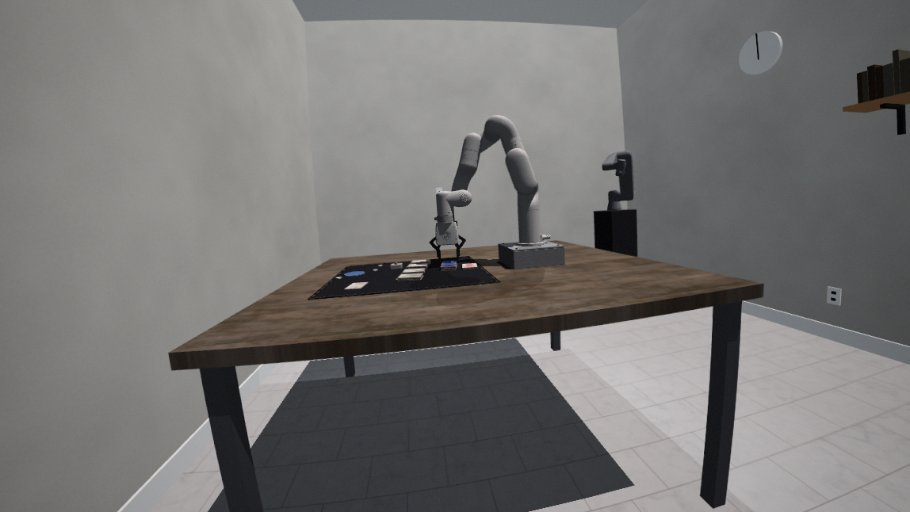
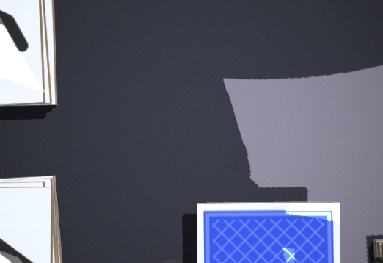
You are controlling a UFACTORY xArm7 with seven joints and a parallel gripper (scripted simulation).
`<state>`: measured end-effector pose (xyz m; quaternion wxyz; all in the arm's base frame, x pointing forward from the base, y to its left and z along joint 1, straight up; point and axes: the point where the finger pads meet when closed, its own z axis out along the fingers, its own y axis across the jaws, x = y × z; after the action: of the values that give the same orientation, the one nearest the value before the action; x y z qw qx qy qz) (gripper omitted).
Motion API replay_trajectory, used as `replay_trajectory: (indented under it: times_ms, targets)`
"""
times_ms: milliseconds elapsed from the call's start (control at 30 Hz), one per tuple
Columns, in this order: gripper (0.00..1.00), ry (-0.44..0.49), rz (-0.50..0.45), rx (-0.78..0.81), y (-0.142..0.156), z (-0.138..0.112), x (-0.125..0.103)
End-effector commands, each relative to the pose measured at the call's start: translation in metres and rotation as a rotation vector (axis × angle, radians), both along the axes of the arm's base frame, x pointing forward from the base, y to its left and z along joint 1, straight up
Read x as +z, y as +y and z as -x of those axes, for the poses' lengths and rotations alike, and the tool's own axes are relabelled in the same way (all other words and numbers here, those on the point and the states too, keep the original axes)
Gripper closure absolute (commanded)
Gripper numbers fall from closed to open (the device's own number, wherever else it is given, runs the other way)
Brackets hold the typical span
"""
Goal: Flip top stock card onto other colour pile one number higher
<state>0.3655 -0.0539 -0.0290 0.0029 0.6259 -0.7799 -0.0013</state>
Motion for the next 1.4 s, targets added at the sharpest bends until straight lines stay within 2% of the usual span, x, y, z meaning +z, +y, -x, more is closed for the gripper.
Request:
replay_trajectory:
  times_ms: [0,367,567,867,1100,1367]
  targets:
    - [0.13,-0.002,-0.006,0.001,-0.0284,0.0070,0.0467]
    - [0.13,-0.007,-0.037,0.001,-0.0293,0.0075,0.0472]
    - [0.13,-0.025,-0.124,0.000,-0.0309,0.0079,0.0471]
    - [0.13,-0.065,-0.308,-0.001,-0.0339,0.0084,0.0465]
    - [0.13,-0.078,-0.373,-0.001,-0.0349,0.0087,0.0460]
    - [0.13,-0.081,-0.382,-0.001,-0.0350,0.0086,0.0457]
